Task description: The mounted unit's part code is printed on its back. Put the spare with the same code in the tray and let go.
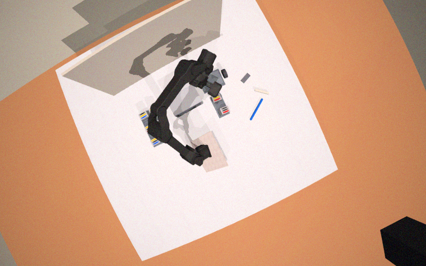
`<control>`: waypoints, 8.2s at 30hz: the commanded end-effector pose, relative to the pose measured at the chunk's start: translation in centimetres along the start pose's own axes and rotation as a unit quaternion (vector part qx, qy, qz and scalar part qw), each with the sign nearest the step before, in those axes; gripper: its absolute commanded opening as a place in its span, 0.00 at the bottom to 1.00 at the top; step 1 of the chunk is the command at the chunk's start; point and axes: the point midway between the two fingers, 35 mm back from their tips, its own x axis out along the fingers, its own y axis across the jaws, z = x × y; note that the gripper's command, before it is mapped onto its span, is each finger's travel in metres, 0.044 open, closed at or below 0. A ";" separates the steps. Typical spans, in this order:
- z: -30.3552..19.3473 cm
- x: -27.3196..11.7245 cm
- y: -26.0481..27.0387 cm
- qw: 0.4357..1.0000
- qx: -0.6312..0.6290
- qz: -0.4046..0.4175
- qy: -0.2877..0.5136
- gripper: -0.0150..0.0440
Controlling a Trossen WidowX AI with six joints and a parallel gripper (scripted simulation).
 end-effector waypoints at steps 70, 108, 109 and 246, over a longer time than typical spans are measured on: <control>-0.3 13.9 -8.1 0.946 0.325 -0.009 0.016 0.76; -0.5 15.2 -8.3 0.946 0.323 -0.011 0.016 0.25; -0.5 15.2 -8.3 0.946 0.323 -0.011 0.016 0.25; 8.2 5.1 -0.3 0.946 0.324 -0.008 0.013 0.25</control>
